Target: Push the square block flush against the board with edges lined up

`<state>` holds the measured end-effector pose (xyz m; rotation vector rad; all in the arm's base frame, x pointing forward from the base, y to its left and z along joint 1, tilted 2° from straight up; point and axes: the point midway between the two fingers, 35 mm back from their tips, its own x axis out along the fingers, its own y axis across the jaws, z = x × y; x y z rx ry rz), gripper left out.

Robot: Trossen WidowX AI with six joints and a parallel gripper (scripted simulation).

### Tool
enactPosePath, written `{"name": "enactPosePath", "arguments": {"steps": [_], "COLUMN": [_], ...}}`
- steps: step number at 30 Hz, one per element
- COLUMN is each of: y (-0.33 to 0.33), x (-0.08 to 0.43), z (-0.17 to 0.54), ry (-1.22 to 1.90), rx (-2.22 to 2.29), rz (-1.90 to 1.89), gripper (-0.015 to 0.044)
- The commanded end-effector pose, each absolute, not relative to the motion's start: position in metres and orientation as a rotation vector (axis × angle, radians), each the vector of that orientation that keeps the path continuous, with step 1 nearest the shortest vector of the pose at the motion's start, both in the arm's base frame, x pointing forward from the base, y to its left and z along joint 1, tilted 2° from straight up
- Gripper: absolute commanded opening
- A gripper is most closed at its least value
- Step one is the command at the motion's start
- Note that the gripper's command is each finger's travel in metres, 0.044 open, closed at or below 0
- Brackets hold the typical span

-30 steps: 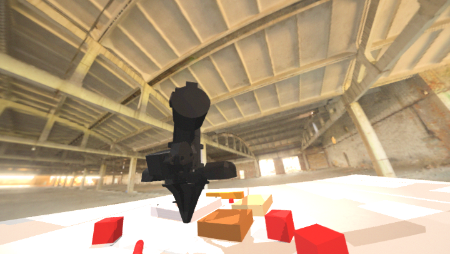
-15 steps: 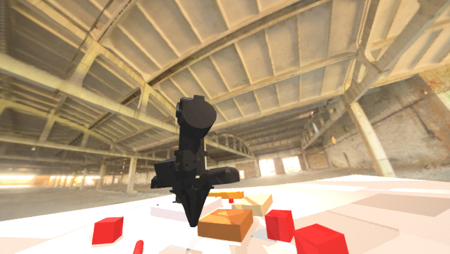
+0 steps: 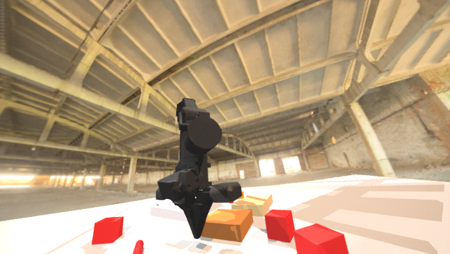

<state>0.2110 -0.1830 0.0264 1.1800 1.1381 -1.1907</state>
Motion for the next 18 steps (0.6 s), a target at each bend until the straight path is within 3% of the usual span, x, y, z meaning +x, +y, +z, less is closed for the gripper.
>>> {"name": "enactPosePath", "arguments": {"steps": [1,18], "y": [-0.177,-0.156], "x": [0.210,0.212], "z": [0.024,0.024], "ry": [1.144,1.145], "rx": [1.185,1.186], "rz": [-1.193,-1.192], "gripper": [0.0000,0.0000]}}
